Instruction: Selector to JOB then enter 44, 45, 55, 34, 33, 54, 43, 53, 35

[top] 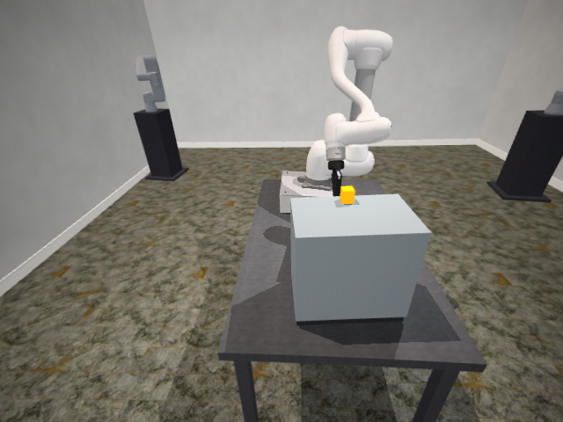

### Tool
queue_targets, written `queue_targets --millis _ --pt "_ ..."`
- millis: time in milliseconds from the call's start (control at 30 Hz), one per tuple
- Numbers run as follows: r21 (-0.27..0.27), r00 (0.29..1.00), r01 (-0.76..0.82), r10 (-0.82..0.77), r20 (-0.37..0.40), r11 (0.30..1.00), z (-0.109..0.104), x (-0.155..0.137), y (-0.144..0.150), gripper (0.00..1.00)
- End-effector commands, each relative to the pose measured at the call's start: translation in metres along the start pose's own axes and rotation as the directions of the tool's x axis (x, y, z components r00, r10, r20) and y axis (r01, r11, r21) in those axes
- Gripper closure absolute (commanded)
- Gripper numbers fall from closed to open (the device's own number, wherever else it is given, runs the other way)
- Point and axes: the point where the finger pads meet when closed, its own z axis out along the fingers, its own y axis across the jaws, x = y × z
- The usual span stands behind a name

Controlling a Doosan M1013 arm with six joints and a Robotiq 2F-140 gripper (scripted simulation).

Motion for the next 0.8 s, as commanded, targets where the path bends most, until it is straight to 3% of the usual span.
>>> queue_targets --millis 0,633,767 --pt "0.003 1.000 -0.004 0.004 -0.003 1.000 0.003 0.001 -0.002 1.00" --pt "0.003 1.000 -0.004 0.004 -0.003 1.000 0.004 0.001 -0.002 1.00" --pt "0.003 1.000 -0.004 0.004 -0.003 1.000 0.026 0.001 -0.002 1.00"
